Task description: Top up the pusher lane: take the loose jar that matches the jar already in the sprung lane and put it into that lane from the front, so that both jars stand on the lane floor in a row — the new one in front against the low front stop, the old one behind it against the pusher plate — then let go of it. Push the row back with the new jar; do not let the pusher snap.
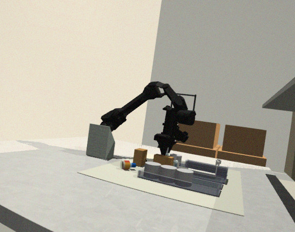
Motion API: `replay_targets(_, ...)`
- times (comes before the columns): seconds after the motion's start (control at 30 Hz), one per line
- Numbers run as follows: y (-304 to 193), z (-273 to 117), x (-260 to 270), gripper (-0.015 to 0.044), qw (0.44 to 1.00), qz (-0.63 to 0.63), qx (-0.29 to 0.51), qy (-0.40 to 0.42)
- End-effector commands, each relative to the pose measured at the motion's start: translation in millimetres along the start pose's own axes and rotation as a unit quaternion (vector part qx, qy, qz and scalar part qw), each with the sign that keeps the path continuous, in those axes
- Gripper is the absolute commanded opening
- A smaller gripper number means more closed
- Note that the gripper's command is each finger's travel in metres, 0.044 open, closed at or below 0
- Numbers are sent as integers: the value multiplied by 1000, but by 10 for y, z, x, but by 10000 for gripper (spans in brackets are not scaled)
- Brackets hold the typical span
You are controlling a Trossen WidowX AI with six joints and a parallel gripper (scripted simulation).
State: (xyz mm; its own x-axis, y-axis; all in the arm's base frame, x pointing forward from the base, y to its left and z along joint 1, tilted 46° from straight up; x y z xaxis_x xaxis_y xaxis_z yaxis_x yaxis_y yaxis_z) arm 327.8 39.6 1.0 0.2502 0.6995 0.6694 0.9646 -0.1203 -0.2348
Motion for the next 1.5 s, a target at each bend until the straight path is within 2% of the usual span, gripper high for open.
replay_targets(0.0,82,-42,42,0,1000,-9,-14,5)
replay_targets(1.47,126,-31,54,0,1000,-10,-14,5)
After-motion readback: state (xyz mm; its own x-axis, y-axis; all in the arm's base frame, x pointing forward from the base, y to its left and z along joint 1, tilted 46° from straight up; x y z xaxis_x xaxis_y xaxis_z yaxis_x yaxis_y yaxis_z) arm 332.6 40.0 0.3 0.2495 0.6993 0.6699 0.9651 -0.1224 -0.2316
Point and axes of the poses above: the point midway between the two fingers, 35 mm back from their tips, its own z axis out along the fingers, its own x axis across the jaws, y = z × x, the point moved 1 cm from there along -z, back along the fingers, and after that the axes turned 14 degrees about z, right-handed, at the moved point
